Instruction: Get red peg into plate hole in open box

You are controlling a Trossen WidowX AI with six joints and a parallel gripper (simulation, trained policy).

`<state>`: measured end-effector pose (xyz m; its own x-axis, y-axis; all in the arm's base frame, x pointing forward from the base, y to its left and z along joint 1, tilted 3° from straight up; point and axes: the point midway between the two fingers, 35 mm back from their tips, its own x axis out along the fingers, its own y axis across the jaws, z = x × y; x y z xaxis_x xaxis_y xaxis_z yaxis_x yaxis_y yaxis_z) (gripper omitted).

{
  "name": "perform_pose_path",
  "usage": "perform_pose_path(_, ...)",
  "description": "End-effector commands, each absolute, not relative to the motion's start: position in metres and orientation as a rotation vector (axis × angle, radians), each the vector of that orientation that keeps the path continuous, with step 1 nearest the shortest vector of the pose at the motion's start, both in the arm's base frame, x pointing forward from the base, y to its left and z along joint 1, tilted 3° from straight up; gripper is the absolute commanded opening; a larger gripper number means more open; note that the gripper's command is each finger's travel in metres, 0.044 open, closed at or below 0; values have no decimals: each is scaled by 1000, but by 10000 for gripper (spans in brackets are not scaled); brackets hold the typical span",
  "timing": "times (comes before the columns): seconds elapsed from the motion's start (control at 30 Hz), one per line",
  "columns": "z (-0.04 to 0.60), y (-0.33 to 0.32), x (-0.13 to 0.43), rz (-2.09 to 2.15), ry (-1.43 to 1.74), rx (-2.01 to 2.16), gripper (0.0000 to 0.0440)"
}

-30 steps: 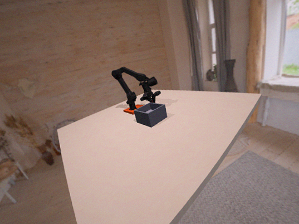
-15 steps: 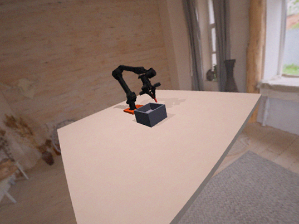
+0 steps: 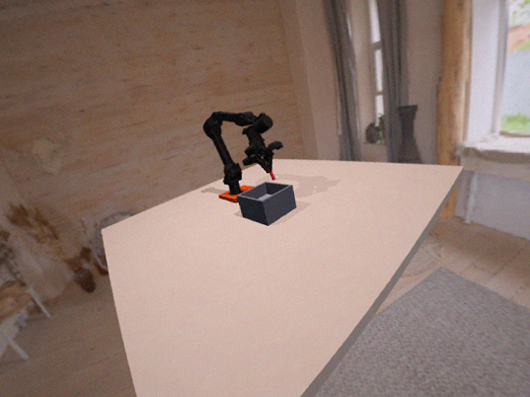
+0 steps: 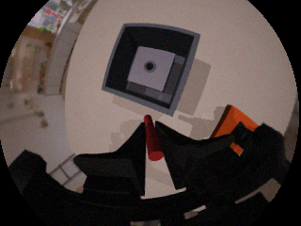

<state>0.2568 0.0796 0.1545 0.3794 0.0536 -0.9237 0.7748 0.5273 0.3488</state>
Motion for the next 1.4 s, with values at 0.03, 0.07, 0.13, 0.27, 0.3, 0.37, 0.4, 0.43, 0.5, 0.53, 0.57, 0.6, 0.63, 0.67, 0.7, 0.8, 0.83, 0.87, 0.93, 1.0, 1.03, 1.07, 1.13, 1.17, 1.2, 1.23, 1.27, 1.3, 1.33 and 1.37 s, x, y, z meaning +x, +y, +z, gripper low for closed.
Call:
perform_pose_path(0.03, 157, 67, 267, -581, 1080, 917, 0)
perform_pose_path(0.07, 157, 64, 270, -588, 1076, 918, 0)
perform_pose_path(0.13, 158, 57, 275, -603, 1069, 919, 0)
perform_pose_path(0.27, 157, 45, 284, -630, 1056, 923, 0)
perform_pose_path(0.3, 156, 41, 286, -637, 1054, 924, 0)
perform_pose_path(0.37, 155, 36, 291, -651, 1051, 926, 0)
perform_pose_path(0.4, 154, 33, 293, -657, 1050, 928, 1)
perform_pose_path(0.43, 153, 30, 295, -663, 1049, 929, 1)
perform_pose_path(0.5, 151, 25, 299, -675, 1050, 932, 2)
perform_pose_path(0.53, 150, 22, 301, -680, 1051, 934, 3)
perform_pose_path(0.57, 148, 20, 303, -685, 1053, 935, 4)
perform_pose_path(0.6, 147, 18, 305, -689, 1055, 937, 5)
perform_pose_path(0.63, 145, 16, 306, -693, 1058, 938, 6)
perform_pose_path(0.67, 144, 14, 308, -698, 1062, 940, 7)
perform_pose_path(0.7, 142, 13, 309, -701, 1065, 941, 8)
perform_pose_path(0.8, 136, 8, 313, -713, 1080, 944, 12)
perform_pose_path(0.83, 134, 7, 315, -716, 1085, 944, 13)
perform_pose_path(0.87, 132, 6, 316, -720, 1091, 944, 14)
perform_pose_path(0.93, 126, 4, 318, -726, 1103, 943, 14)
perform_pose_path(1.0, 120, 3, 321, -733, 1117, 939, 14)
perform_pose_path(1.03, 117, 2, 322, -736, 1125, 935, 15)
perform_pose_path(1.07, 114, 1, 323, -740, 1132, 931, 18)
perform_pose_path(1.13, 107, 0, 325, -745, 1147, 920, 46)
perform_pose_path(1.17, 104, -1, 327, -747, 1154, 914, 71)
perform_pose_path(1.2, 101, -2, 328, -748, 1160, 908, 97)
perform_pose_path(1.23, 99, -3, 328, -750, 1169, 899, 122)
perform_pose_path(1.27, 96, -4, 329, -753, 1180, 887, 139)
perform_pose_path(1.3, 95, -5, 330, -756, 1186, 884, 143)
perform_pose_path(1.33, 94, -6, 331, -759, 1189, 881, 145)
perform_pose_path(1.37, 94, -7, 333, -761, 1189, 879, 148)
